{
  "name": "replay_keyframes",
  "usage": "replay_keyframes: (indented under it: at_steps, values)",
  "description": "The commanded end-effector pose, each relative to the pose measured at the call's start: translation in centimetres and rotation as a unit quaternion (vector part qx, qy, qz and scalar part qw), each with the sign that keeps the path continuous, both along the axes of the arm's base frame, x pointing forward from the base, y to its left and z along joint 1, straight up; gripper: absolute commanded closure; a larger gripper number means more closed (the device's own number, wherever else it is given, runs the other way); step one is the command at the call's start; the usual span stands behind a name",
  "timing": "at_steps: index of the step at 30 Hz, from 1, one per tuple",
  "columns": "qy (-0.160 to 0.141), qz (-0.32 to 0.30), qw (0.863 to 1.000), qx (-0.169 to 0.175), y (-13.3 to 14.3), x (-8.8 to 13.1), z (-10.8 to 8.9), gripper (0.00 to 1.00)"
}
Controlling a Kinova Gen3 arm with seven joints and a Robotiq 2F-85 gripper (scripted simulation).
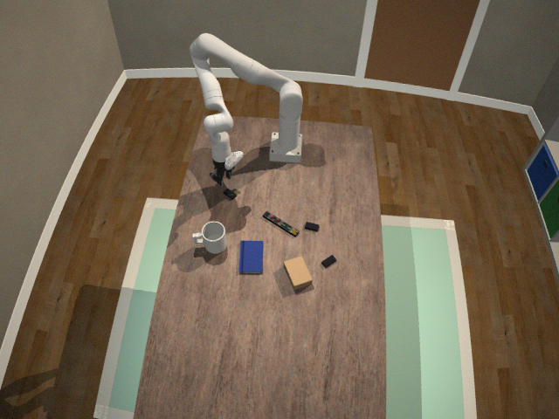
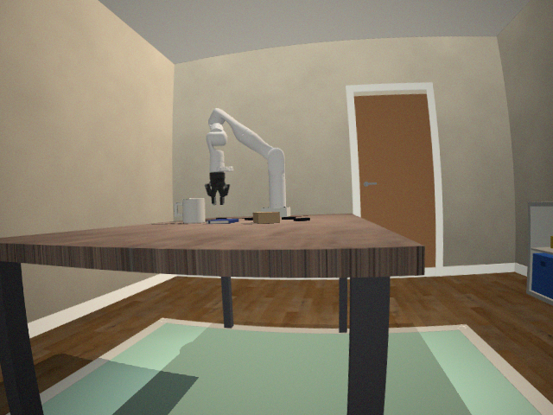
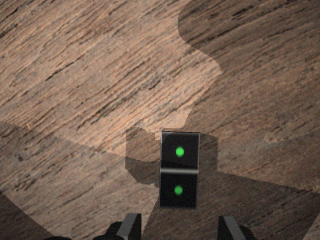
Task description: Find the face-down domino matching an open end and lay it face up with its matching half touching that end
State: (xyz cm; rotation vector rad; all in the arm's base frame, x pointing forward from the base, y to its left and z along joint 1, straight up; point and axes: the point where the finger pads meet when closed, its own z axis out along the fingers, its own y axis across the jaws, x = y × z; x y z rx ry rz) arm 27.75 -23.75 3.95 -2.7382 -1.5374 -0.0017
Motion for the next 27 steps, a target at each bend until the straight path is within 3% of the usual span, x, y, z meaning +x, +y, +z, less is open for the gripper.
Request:
replay_keyframes:
  at_steps: [1,7,13,15,20,27]
  values:
    - [-0.001,0.004,1.0,-0.001,0.5,0.7,0.1,0.52]
    - [-0.001,0.023,1.0,-0.001,3.2,3.7,0.3,0.52]
    - [-0.002,0.056,0.998,-0.002,8.9,8.2,0.6,0.52]
    - [-0.002,0.056,0.998,-0.002,8.9,8.2,0.6,0.52]
    - [-0.002,0.09,0.996,-0.002,15.6,11.6,0.9,0.52]
    - [-0.002,0.137,0.991,-0.002,23.4,13.3,1.2,0.52]
